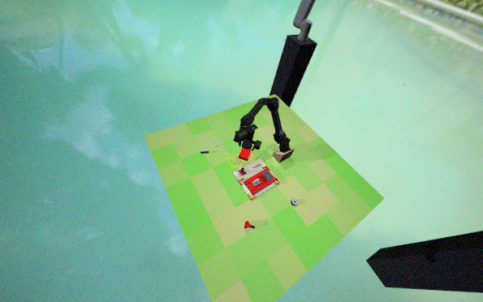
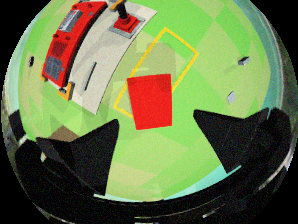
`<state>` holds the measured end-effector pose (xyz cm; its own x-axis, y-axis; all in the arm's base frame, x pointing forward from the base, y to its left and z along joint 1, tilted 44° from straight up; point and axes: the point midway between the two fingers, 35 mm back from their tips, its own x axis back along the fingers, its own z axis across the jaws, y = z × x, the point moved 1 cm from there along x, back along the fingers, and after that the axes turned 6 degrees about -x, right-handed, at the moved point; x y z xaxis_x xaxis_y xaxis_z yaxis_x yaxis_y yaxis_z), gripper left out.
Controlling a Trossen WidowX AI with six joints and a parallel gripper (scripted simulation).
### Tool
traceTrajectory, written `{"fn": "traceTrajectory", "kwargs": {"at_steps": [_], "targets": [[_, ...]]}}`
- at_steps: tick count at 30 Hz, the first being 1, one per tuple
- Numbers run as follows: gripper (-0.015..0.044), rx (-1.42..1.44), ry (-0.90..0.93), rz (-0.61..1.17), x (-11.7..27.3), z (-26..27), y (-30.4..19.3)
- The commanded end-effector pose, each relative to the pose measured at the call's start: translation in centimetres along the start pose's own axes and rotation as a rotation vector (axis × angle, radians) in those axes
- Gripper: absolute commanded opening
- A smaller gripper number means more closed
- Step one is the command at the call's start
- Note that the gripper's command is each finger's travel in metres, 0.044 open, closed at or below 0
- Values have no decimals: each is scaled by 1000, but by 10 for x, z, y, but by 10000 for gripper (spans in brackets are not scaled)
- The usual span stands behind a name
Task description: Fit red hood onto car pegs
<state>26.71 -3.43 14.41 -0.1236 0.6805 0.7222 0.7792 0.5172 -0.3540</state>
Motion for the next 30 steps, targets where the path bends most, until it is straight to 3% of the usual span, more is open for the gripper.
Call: {"fn": "traceTrajectory", "kwargs": {"at_steps": [1, 30], "targets": [[440, 4, -3, 5, -3, 0, -1], [440, 4, -3, 4, -26, 0, 1]]}}
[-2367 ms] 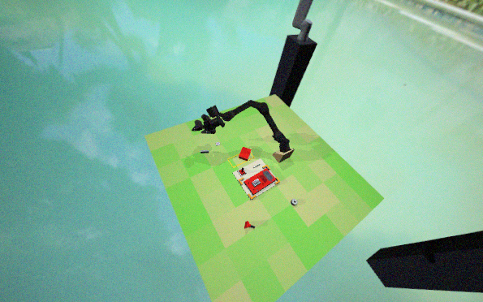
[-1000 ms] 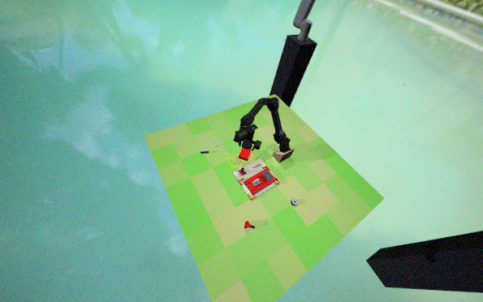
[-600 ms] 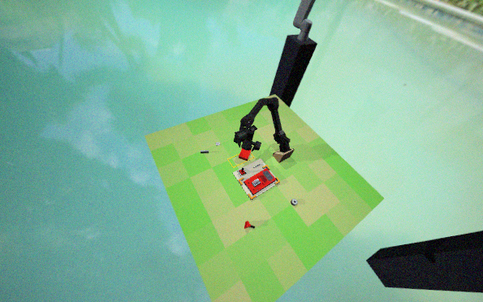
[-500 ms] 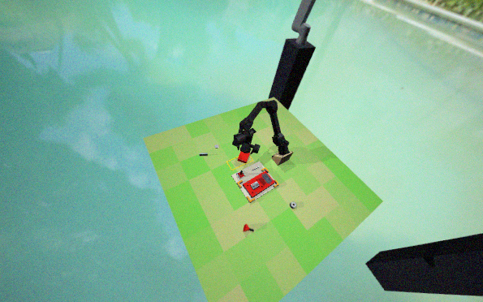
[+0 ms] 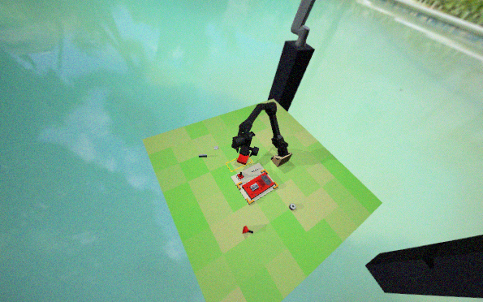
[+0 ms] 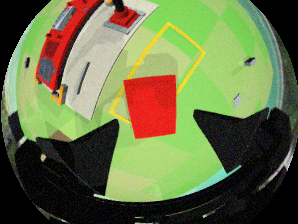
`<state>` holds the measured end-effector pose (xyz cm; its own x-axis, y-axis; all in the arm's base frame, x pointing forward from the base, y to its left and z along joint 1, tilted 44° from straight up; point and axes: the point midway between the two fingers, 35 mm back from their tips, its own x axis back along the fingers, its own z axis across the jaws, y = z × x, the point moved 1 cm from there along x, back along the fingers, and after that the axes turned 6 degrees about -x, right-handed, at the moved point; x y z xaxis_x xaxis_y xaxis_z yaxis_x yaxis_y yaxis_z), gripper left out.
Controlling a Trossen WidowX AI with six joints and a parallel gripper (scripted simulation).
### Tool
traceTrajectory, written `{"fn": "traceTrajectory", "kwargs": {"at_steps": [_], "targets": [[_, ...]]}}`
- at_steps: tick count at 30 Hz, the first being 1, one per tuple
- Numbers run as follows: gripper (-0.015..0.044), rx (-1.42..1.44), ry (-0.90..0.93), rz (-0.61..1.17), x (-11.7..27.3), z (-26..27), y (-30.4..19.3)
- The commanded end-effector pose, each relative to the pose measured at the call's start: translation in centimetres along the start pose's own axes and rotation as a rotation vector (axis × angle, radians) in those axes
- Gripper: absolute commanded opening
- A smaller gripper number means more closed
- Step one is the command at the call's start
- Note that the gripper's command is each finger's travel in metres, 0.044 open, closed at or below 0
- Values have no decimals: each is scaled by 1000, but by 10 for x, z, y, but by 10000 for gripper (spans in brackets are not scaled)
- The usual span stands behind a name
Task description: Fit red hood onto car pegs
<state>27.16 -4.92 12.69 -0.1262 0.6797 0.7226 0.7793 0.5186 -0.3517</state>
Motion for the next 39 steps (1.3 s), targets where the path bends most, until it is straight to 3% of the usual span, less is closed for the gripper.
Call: {"fn": "traceTrajectory", "kwargs": {"at_steps": [1, 39], "targets": [[440, 5, -2, 7, -4, 1, -1], [440, 5, -5, 9, -30, 2, -3]]}}
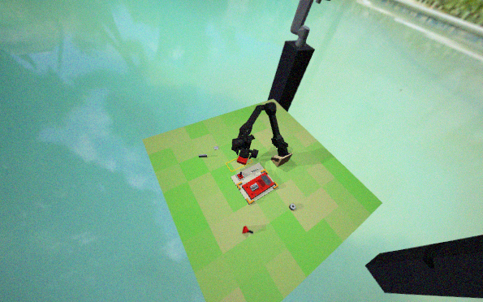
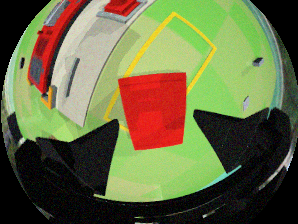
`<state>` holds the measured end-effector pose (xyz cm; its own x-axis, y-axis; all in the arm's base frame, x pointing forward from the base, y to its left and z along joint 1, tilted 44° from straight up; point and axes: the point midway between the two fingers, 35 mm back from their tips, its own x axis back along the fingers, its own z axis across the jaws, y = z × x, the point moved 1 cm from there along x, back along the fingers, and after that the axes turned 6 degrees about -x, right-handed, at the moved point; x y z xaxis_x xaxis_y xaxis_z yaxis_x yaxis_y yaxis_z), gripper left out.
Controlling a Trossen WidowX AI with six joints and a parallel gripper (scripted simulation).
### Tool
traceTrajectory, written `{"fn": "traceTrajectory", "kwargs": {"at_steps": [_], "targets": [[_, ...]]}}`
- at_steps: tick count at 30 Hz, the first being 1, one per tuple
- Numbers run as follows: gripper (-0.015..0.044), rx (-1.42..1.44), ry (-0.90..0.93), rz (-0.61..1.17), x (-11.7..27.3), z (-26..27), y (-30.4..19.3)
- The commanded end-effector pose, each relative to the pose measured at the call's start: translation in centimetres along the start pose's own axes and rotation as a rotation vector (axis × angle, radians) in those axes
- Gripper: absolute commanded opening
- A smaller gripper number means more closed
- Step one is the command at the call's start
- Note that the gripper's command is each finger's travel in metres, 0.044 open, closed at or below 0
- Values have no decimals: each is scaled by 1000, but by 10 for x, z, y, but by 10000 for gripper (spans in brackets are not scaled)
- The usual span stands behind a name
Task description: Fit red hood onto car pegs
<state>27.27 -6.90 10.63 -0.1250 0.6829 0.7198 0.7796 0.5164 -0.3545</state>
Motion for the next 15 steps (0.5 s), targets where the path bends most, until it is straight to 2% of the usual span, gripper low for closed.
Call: {"fn": "traceTrajectory", "kwargs": {"at_steps": [1, 15], "targets": [[440, 4, -2, 5, -2, 0, -1], [440, 4, -3, 5, -9, 0, -1]]}}
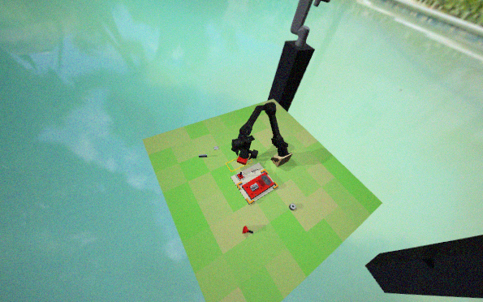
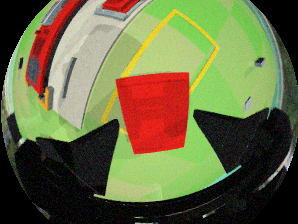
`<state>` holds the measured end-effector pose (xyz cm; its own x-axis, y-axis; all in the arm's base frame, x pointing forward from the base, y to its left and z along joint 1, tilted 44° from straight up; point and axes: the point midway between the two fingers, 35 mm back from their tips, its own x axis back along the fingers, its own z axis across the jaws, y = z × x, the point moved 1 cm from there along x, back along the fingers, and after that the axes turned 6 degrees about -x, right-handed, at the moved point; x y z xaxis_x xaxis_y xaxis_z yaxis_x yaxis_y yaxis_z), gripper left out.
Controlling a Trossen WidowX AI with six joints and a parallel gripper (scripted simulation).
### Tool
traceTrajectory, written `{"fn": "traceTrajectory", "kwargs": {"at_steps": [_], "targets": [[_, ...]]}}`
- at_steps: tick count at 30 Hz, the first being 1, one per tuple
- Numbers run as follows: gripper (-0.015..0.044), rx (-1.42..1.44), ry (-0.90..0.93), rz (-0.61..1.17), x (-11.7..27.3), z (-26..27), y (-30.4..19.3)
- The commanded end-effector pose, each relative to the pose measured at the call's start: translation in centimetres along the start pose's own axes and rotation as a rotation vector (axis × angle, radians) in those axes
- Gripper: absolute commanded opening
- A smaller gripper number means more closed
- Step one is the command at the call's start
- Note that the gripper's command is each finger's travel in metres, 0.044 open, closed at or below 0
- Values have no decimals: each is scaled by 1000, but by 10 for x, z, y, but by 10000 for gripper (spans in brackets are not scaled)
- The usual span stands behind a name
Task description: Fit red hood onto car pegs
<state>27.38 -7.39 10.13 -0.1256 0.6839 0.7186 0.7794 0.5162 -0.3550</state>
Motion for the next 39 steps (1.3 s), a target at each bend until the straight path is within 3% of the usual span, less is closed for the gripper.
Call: {"fn": "traceTrajectory", "kwargs": {"at_steps": [1, 21, 25, 34, 39], "targets": [[440, 4, -1, 5, -3, 0, -1], [440, 4, -2, 5, -12, 1, -1], [335, 0, -2, 2, -10, 0, 0], [275, 0, -2, 2, -10, 0, 0], [144, 2, -5, 2, -6, 0, 0]]}}
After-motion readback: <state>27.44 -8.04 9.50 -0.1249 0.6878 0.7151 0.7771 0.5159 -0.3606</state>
